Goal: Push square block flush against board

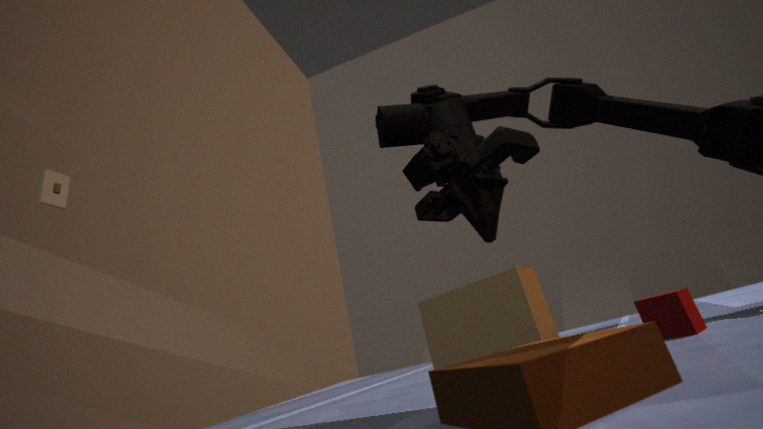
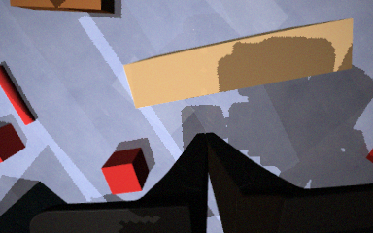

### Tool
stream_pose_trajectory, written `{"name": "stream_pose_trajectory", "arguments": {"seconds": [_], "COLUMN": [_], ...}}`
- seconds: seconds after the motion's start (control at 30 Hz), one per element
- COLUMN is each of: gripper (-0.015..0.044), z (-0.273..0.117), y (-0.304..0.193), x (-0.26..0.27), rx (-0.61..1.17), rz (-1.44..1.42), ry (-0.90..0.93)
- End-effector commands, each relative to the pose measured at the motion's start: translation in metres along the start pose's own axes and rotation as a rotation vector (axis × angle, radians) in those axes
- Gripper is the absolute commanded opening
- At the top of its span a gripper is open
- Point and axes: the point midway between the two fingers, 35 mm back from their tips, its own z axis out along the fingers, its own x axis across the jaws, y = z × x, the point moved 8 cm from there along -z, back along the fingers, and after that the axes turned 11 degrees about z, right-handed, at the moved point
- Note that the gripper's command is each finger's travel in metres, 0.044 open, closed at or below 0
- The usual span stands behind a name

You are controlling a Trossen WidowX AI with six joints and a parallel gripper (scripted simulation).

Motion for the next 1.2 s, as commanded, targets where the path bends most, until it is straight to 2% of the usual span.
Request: {"name": "stream_pose_trajectory", "arguments": {"seconds": [0.0,0.27,0.37,0.43,1.17], "gripper": [0.0,0.0,0.0,0.0,0.0], "z": [0.009,0.014,0.05,0.061,0.062], "y": [0.0,-0.001,-0.002,-0.003,0.017], "x": [-0.015,-0.021,-0.025,-0.027,-0.022], "rx": [0.041,0.058,0.062,0.064,0.062], "rz": [-0.101,-0.138,-0.139,-0.139,-0.139], "ry": [-0.061,-0.082,-0.082,-0.082,-0.082]}}
